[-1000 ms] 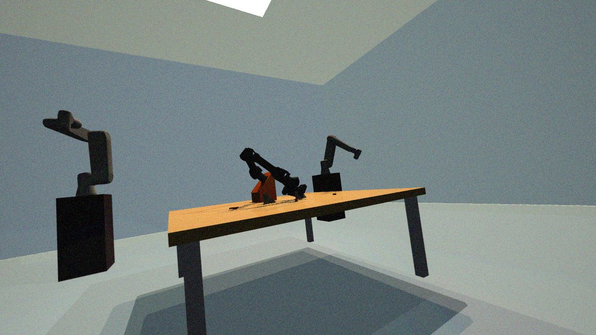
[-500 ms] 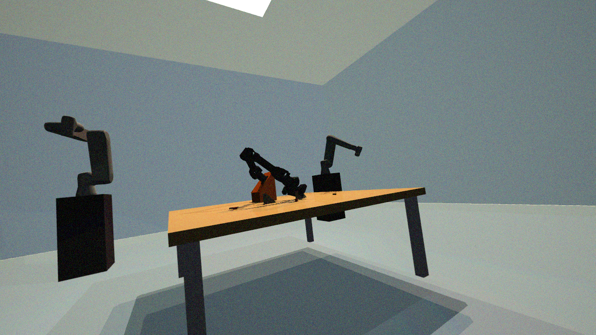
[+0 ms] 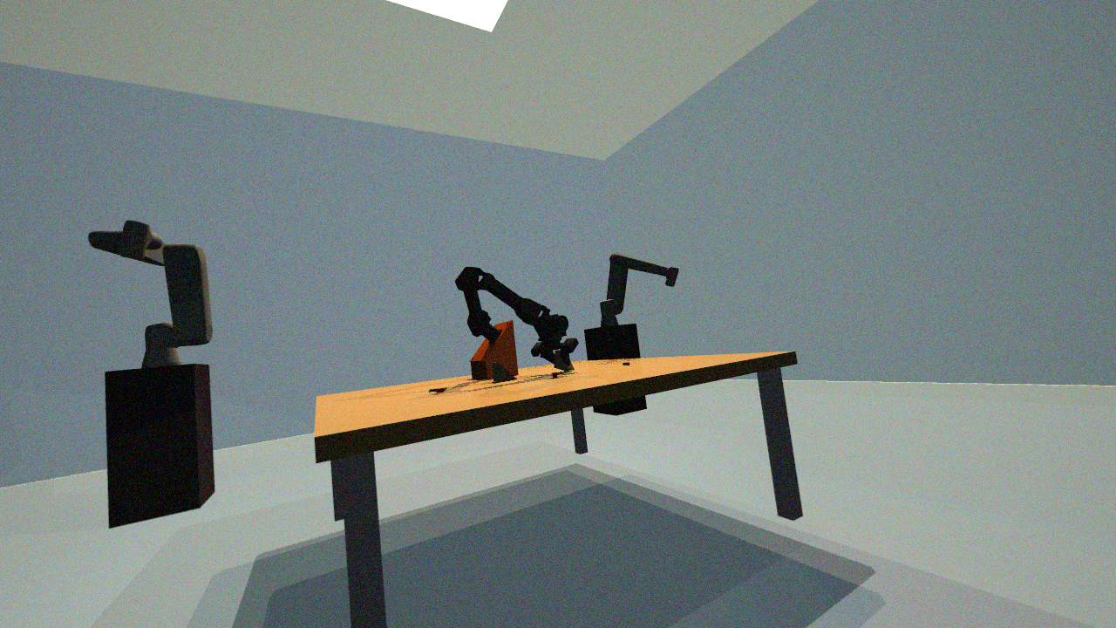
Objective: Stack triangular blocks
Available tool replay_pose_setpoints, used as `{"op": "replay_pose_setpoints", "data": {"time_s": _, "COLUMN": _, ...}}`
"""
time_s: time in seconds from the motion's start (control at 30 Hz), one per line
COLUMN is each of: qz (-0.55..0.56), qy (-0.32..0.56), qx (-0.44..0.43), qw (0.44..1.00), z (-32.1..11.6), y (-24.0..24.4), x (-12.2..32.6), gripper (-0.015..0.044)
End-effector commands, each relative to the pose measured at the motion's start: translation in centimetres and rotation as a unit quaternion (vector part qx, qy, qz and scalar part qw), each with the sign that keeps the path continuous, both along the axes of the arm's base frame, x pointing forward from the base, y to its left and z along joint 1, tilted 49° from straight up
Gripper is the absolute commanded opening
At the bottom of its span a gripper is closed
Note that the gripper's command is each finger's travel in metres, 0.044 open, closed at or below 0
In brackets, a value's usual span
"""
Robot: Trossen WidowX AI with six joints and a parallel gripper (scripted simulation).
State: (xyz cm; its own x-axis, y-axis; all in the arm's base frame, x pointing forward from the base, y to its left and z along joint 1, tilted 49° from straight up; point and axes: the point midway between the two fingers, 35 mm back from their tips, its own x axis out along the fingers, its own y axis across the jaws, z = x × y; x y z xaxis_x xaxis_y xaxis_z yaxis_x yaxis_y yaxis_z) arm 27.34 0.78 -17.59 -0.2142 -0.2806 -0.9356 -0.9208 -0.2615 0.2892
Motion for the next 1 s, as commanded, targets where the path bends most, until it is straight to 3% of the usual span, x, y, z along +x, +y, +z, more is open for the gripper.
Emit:
{"op": "replay_pose_setpoints", "data": {"time_s": 0.0, "qz": 0.017, "qy": -0.014, "qx": -0.051, "qw": 0.998, "z": 0.0, "y": 0.9, "x": -0.6, "gripper": 0.0}}
{"op": "replay_pose_setpoints", "data": {"time_s": 0.5, "qz": 0.072, "qy": -0.066, "qx": -0.225, "qw": 0.97, "z": -0.8, "y": 3.7, "x": -1.5, "gripper": 0.0}}
{"op": "replay_pose_setpoints", "data": {"time_s": 0.97, "qz": 0.121, "qy": -0.112, "qx": -0.382, "qw": 0.909, "z": -2.4, "y": 5.9, "x": -2.6, "gripper": 0.0}}
